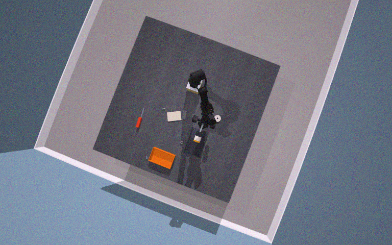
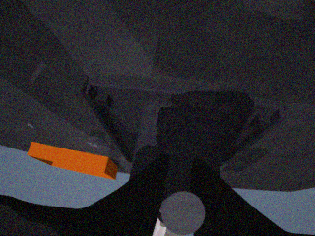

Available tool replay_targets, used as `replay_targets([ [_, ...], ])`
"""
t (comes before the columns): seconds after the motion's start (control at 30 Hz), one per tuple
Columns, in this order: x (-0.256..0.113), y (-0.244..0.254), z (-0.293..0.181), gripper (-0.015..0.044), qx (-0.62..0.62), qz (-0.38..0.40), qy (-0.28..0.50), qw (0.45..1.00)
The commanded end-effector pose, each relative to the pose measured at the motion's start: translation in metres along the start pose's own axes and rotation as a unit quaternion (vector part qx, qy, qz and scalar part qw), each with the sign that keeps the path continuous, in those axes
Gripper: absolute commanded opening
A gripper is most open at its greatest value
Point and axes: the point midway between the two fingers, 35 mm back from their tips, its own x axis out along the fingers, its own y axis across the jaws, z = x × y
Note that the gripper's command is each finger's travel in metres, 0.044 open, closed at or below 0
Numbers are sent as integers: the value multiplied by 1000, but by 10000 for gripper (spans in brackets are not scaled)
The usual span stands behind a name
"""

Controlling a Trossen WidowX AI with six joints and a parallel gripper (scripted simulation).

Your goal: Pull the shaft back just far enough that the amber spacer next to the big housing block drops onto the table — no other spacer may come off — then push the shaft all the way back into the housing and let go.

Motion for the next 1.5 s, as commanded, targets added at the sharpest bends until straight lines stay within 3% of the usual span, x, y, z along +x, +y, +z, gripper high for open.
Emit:
replay_targets([
  [0.0,-1,0,1,0,0,0,0,1000],
  [1.47,-4,0,4,0,0,0,-1,1000],
])
